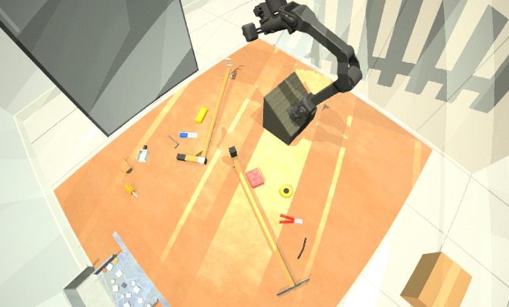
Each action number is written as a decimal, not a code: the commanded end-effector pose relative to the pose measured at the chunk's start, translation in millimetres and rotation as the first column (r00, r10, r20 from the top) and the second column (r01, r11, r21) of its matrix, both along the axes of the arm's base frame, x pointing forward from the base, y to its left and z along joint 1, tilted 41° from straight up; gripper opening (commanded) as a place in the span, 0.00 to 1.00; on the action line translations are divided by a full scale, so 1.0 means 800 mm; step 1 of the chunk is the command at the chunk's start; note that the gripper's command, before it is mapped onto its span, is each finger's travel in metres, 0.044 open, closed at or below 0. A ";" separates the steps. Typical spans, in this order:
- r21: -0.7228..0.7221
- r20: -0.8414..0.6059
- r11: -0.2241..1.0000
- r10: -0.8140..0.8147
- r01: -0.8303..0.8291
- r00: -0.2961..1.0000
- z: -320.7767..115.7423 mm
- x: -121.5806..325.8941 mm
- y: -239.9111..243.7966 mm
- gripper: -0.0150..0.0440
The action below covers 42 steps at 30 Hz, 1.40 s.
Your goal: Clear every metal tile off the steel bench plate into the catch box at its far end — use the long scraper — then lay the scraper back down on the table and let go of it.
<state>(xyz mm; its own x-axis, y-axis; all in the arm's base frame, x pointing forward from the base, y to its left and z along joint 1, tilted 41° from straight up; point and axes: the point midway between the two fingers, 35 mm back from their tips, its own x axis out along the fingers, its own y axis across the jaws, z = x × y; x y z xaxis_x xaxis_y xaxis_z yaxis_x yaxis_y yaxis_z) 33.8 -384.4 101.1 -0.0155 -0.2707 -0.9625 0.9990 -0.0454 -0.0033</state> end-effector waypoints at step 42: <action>0.097 0.786 0.994 -0.046 -0.049 0.617 0.254 0.284 0.077 1.00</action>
